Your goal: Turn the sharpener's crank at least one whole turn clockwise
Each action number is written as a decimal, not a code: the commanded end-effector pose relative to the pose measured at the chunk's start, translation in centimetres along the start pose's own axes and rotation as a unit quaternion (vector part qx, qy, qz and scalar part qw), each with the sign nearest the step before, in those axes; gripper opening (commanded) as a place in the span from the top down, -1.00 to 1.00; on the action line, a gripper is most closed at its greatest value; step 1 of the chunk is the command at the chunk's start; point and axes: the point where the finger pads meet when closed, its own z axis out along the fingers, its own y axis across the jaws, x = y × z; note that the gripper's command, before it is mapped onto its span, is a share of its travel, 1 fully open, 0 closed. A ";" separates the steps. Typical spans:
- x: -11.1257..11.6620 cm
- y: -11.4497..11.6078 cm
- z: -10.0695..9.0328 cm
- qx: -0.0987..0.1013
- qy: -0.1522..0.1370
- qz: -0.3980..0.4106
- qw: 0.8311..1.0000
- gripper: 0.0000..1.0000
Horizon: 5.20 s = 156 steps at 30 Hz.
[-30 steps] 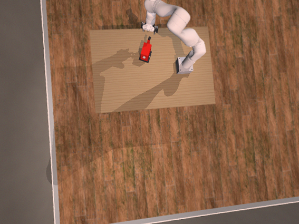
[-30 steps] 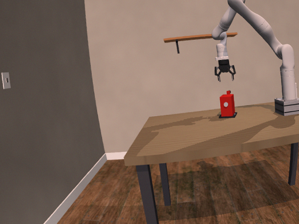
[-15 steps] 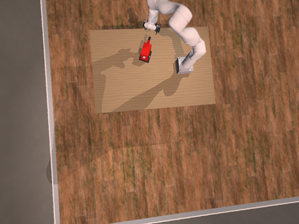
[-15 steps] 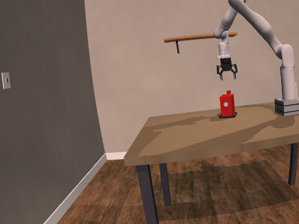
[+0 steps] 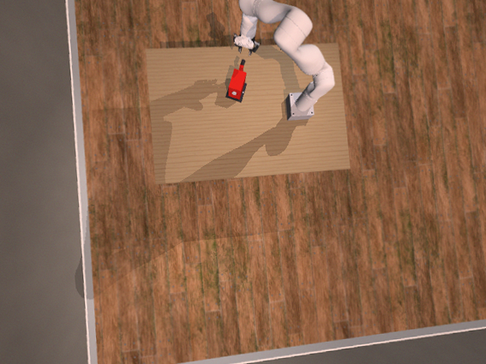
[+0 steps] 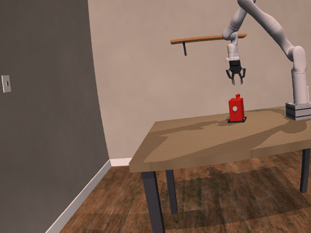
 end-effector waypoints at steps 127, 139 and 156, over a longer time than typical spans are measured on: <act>0.0 0.2 4.8 -0.001 0.000 0.000 1.000 -0.06; 0.0 0.2 4.8 -0.001 0.000 0.000 1.000 -0.06; 0.0 0.2 4.8 -0.001 0.000 0.000 1.000 -0.06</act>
